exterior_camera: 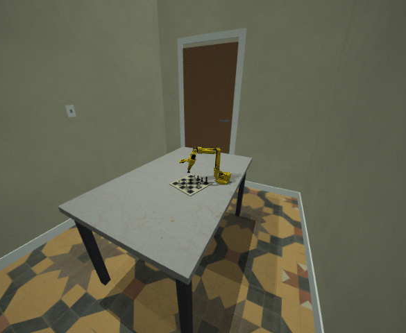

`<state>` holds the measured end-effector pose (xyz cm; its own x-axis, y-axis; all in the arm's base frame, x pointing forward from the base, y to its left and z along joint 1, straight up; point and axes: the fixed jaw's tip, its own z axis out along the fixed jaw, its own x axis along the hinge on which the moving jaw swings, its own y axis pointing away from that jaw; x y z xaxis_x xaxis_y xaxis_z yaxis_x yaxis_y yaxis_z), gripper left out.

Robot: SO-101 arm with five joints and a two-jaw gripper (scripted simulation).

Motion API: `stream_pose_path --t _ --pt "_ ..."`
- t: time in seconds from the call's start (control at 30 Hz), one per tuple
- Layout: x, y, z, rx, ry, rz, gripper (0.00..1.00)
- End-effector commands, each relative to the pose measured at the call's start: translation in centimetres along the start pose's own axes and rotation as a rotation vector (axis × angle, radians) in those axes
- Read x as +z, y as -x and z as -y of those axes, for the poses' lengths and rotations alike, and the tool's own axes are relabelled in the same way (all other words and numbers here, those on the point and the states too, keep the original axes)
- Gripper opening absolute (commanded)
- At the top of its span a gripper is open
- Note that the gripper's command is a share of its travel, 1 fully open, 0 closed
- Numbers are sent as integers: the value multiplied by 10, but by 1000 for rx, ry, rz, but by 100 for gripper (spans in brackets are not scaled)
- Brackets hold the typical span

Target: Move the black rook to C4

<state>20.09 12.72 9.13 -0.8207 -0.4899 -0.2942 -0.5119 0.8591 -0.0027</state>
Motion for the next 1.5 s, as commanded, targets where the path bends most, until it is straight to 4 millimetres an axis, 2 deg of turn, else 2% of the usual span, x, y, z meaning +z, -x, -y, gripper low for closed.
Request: stream_pose_path --t 0.0,1.03,1.47 --pt "1 7 -9 -37 11 -9 0" --pt "4 11 -13 -54 17 -8 0" --pt "14 8 -13 -54 17 -8 0"
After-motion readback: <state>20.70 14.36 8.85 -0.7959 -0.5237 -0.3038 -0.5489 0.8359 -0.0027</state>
